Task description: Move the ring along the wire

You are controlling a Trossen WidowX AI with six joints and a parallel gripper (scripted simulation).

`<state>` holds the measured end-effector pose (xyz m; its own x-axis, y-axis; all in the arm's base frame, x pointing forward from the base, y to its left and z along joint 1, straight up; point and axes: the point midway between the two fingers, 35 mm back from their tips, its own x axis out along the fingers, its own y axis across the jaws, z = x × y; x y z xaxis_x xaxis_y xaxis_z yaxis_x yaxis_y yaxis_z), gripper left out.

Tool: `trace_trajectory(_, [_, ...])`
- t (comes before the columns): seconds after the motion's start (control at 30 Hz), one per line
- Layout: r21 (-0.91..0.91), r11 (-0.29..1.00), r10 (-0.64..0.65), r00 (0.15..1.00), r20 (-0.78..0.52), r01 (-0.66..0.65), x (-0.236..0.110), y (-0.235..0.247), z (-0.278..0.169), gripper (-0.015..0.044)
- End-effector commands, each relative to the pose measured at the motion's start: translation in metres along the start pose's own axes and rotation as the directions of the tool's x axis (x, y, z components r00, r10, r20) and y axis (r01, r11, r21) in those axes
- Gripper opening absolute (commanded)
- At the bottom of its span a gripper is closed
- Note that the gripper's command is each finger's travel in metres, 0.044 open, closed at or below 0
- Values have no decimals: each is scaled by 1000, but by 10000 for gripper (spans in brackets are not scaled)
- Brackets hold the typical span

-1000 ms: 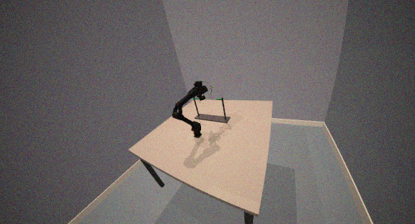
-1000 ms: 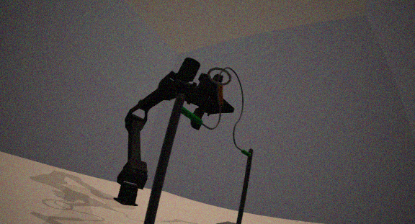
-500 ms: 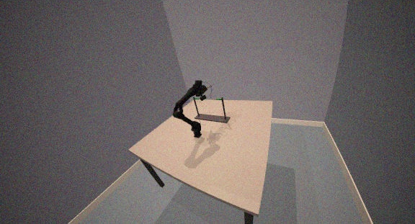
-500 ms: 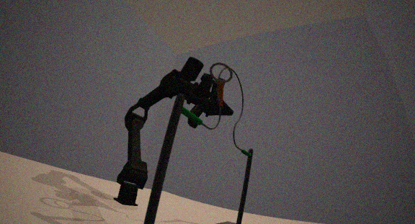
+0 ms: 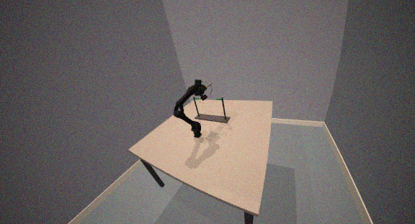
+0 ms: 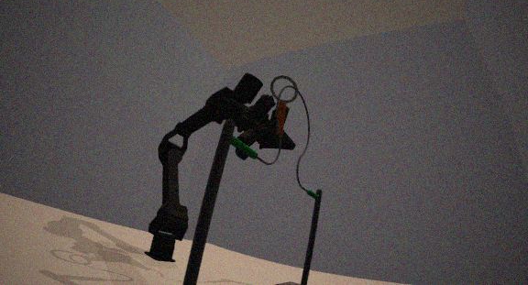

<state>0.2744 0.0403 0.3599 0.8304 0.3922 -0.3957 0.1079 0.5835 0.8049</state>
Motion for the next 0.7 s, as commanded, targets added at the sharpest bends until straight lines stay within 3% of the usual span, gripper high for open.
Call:
trace_trajectory(0.0, [-52,998,-33,999,12,34,0,-1,2,-150])
trace_trajectory(0.67, [-252,951,-170,983,64,180,0,-12,3,-150])
